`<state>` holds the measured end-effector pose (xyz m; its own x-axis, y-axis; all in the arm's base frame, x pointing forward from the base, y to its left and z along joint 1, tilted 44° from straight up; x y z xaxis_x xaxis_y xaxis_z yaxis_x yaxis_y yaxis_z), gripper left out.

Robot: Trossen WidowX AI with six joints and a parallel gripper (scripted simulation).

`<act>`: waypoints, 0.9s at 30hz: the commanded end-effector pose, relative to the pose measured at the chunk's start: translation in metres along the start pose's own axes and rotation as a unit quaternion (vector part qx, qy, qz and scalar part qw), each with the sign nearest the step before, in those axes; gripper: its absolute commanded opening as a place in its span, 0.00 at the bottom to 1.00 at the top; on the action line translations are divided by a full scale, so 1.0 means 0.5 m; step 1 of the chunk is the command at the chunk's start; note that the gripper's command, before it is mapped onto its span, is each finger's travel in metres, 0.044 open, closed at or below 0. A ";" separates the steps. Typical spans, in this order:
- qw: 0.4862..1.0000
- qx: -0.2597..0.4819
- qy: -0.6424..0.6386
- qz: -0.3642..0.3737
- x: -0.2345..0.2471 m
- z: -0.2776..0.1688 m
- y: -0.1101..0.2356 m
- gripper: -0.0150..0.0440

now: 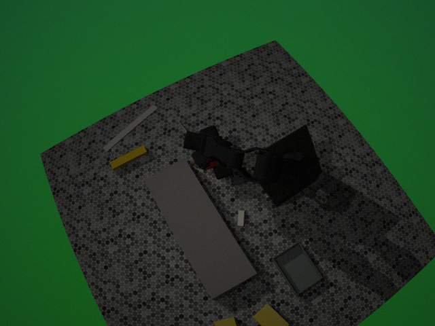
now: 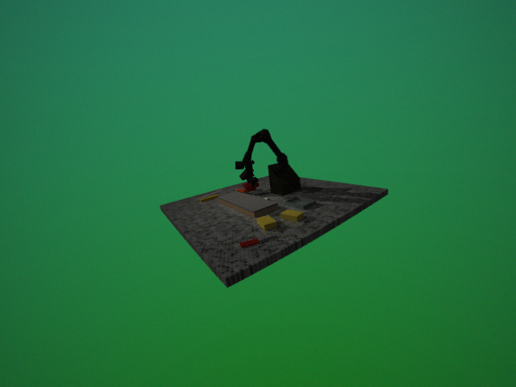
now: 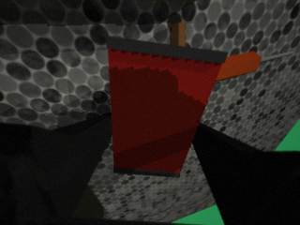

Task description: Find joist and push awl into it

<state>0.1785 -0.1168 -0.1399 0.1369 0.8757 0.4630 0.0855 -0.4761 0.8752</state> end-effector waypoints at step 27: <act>0.993 0.013 -0.010 -0.118 0.032 0.003 -0.003 0.25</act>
<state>0.1816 -0.1023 -0.1358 0.1290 0.9523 0.2767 0.1412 -0.2938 0.9454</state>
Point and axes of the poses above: the point midway between the two fingers, 35 mm back from their tips, its own y axis back along the fingers, its own x axis across the jaws, z = x × y, the point moved 4 cm from there along y, back along the fingers, and after that the axes turned 6 degrees about y, right-handed, at the moved point
